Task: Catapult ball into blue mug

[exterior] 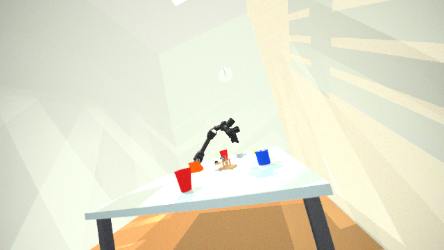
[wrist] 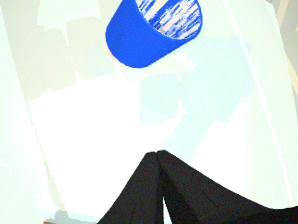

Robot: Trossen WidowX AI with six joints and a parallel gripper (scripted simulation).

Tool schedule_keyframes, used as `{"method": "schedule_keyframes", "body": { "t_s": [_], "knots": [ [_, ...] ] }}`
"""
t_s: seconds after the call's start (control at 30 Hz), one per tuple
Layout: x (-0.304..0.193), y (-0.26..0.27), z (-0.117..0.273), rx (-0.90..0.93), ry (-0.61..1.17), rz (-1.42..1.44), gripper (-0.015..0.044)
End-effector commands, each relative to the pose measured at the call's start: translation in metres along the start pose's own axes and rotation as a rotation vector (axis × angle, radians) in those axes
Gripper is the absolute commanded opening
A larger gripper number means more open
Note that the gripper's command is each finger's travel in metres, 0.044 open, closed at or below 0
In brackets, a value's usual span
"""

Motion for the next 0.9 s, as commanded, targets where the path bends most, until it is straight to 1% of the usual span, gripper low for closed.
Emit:
{"method": "schedule_keyframes", "body": {
  "t_s": [0.0,0.43,0.87],
  "knots": [
    [-0.010,0.011,0.005,-0.027,0.053,0.087,0.0000],
    [-0.052,0.051,0.018,-0.059,0.268,0.402,0.0000],
    [-0.101,0.084,0.040,-0.030,0.502,0.736,0.0000]
  ]
}}
Point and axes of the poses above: the point midway between the two fingers, 35 mm back from their tips, its own z axis back along the fingers, its own y axis across the jaws, x = y × z, the point moved 2 cm from there along z, back along the fingers, and after that the axes turned 9 degrees about -z, right-handed, at the moved point
